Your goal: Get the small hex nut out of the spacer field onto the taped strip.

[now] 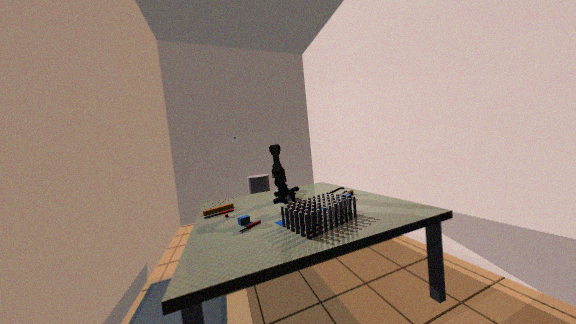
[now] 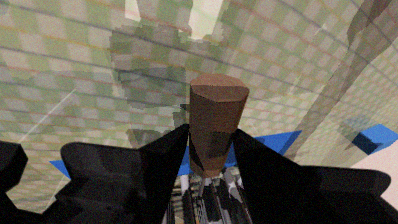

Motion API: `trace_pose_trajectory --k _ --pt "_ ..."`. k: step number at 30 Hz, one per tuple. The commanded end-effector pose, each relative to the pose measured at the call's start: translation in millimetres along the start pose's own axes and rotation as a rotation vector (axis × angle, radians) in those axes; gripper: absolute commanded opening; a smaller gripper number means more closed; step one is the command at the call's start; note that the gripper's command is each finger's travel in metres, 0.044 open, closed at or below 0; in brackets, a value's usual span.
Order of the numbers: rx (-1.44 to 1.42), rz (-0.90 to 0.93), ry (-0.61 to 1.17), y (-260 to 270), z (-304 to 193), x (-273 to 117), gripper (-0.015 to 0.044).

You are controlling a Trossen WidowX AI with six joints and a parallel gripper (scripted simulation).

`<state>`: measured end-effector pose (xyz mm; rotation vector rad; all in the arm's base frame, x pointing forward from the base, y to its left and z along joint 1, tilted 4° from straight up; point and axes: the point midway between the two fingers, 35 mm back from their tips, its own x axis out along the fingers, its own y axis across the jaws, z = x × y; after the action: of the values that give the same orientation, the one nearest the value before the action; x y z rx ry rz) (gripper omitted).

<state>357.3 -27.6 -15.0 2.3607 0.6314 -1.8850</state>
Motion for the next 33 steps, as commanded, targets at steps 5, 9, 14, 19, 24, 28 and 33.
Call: trace_pose_trajectory --k 5,9,14,19,24,28,33 --pt "0.002 0.006 0.007 1 -8 -1 0.0000" --pt "0.002 0.006 0.008 1 -11 0 0.0000" --pt "0.002 0.006 0.008 1 -14 1 0.0000" --pt "0.002 0.006 0.008 1 -17 1 0.0000" --pt "0.002 0.006 0.009 1 -20 2 0.0000" --pt "0.002 0.006 0.009 1 -22 3 0.0000" --pt "0.002 0.006 0.009 1 -25 4 0.0000"
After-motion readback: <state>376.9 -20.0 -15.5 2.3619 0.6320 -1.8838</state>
